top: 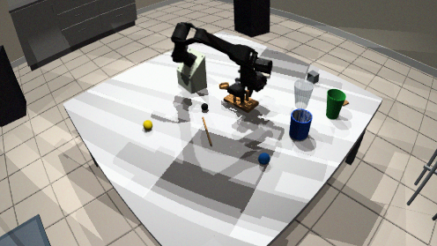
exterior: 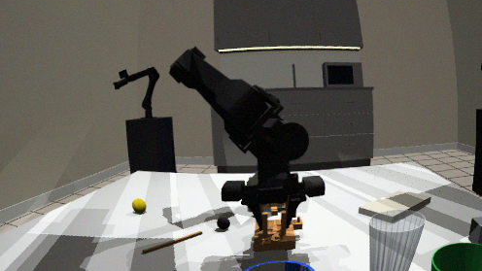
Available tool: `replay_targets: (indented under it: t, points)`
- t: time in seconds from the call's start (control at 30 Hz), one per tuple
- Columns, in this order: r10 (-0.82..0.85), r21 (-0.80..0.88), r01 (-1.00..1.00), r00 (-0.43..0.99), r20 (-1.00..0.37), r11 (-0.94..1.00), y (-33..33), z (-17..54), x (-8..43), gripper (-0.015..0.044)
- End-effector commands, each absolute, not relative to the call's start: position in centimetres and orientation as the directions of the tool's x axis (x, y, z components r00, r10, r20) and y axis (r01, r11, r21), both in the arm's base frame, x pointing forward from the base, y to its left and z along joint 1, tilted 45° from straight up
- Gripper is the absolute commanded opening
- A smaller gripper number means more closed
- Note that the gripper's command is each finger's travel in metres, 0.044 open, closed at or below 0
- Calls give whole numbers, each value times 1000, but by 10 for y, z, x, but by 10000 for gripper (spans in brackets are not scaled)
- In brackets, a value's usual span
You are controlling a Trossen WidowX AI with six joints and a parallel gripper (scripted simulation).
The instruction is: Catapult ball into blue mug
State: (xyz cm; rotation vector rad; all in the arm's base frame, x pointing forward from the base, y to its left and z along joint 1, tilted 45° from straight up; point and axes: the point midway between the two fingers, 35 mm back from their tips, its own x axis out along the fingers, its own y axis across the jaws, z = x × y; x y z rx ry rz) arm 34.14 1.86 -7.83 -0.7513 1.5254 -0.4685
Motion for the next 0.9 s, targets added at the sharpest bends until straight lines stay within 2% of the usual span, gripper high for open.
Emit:
replay_targets:
  t: [0.0,0.53,0.87]
  points:
    - [-702,-694,-187,33,-712,695,17,-81,342,0]
    - [-701,-692,-182,21,-713,698,5,-92,340,0]
    - [-701,-692,-182,21,-713,698,5,-92,340,263]
